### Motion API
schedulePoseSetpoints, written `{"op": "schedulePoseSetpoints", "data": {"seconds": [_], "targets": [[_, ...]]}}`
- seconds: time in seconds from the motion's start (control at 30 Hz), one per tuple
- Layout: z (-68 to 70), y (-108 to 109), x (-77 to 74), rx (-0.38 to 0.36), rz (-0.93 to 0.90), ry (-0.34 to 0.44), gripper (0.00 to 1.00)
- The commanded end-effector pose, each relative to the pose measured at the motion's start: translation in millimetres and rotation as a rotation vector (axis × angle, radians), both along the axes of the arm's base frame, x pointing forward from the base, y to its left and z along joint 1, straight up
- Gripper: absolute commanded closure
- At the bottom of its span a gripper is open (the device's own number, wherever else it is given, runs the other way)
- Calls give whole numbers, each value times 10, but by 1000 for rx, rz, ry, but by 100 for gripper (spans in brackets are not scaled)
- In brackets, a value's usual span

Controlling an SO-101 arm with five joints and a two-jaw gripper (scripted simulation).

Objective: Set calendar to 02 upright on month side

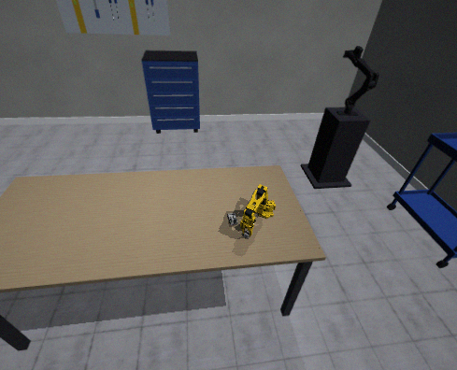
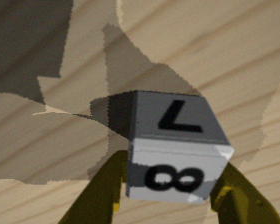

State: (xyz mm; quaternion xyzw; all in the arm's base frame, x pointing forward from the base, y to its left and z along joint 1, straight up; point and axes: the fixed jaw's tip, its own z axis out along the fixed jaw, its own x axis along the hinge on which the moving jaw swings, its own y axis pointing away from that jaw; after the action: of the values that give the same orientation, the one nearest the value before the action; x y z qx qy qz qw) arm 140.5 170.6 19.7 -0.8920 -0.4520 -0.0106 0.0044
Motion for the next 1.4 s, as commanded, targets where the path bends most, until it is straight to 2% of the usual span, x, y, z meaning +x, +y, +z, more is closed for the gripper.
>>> {"op": "schedulePoseSetpoints", "data": {"seconds": [0.0,0.67,1.37], "targets": [[66,45,-6,22,2,-14,100],[510,26,-12,22,2,-14,100],[539,22,-15,22,2,-14,100]]}}
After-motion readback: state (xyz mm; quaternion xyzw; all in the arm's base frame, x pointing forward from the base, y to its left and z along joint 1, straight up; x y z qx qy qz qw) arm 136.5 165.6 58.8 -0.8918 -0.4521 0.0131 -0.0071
